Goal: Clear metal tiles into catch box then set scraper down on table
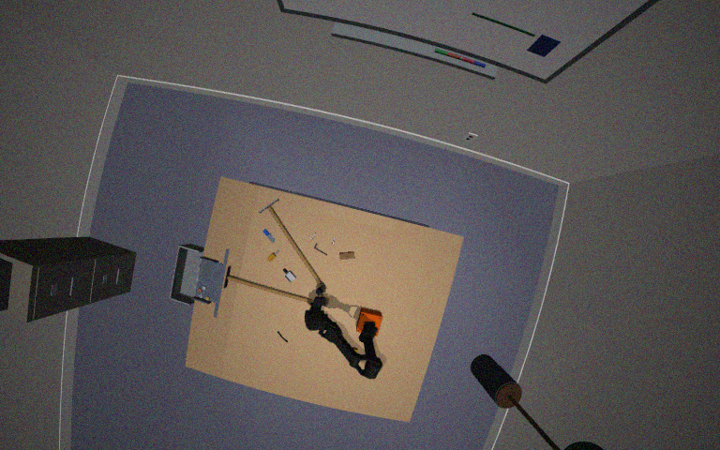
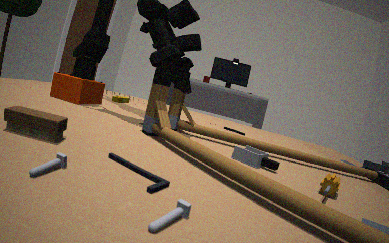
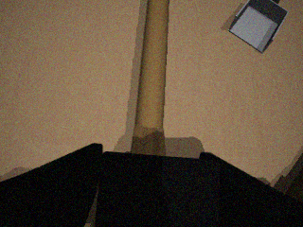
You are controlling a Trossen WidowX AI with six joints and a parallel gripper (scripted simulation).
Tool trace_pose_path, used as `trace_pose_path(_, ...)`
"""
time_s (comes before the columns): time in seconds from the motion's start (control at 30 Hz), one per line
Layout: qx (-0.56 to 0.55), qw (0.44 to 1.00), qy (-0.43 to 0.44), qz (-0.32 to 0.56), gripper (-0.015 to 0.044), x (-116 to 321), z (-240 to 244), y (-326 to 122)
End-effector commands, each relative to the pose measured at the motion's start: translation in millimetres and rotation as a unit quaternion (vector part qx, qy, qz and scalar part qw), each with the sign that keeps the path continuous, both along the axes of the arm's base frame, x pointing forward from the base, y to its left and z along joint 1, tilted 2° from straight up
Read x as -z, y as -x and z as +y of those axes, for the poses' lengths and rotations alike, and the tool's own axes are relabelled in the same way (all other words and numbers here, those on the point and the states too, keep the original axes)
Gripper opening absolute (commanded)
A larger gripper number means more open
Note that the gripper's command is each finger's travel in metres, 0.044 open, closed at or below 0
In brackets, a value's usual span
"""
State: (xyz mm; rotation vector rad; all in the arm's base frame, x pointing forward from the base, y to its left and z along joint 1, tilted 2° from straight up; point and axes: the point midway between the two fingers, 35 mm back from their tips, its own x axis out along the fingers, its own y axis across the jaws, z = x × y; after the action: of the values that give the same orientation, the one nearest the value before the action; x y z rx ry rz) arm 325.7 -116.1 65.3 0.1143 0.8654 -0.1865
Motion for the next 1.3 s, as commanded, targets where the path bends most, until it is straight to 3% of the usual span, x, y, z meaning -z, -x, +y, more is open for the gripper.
trace_pose_path(0.0,0.0,1.0,0.0,0.0,0.0315,0,0,0)
trace_pose_path(0.17,0.0,1.0,0.0,0.0,0.044,-7,0,5)
trace_pose_path(0.9,0.0,1.0,0.0,0.0,0.044,-47,7,38)
trace_pose_path(1.27,0.007,0.995,-0.002,-0.098,0.044,-111,-4,38)
